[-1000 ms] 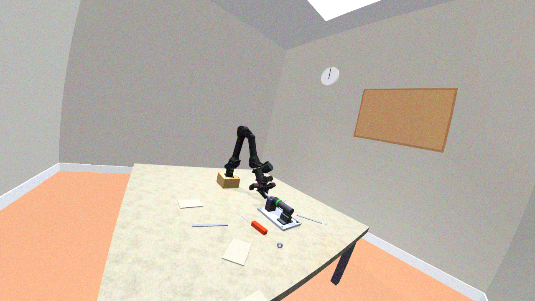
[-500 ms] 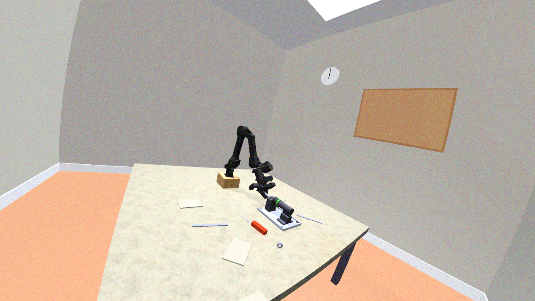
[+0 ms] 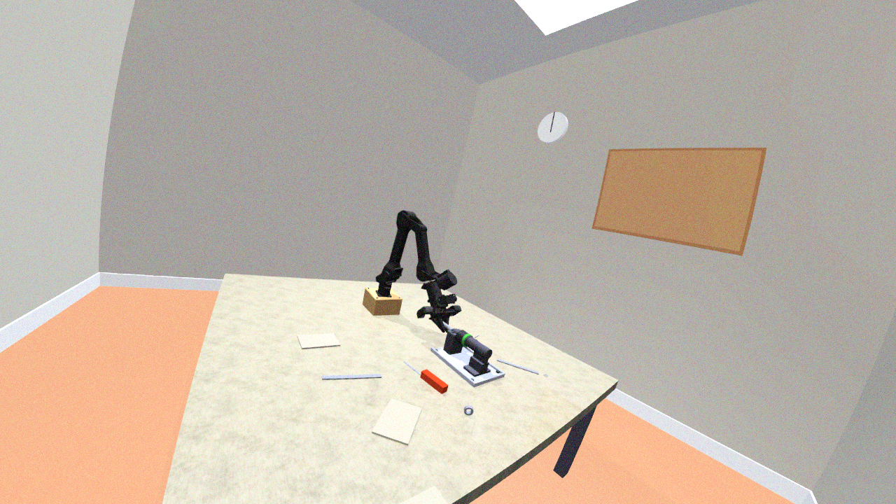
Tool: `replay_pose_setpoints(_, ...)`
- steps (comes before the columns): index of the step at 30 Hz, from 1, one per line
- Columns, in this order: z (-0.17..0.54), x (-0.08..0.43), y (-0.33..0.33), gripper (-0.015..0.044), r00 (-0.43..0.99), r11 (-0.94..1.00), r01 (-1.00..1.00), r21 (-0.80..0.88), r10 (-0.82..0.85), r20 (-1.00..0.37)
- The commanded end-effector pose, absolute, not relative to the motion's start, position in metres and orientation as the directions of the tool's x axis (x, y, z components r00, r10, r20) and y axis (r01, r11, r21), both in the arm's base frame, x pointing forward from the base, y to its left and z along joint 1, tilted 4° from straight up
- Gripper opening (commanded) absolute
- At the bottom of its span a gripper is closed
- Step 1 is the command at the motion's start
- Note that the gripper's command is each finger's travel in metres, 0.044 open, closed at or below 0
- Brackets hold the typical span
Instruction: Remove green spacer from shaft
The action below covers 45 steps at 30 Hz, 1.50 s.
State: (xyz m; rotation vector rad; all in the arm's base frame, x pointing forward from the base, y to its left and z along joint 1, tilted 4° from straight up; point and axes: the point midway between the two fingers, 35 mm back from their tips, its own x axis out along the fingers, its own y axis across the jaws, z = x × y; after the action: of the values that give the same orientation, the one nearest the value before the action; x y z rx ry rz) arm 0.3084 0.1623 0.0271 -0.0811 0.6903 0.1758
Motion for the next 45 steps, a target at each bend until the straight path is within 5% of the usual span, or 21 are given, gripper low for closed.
replay_pose_setpoints(1,0.0265,0.3071,0.1613,0.0,0.757,0.983,-0.184,-0.015,0.131,-0.64)
replay_pose_setpoints(45,0.026,0.3026,0.1605,0.0,0.756,0.983,-0.184,-0.015,0.131,-0.641)
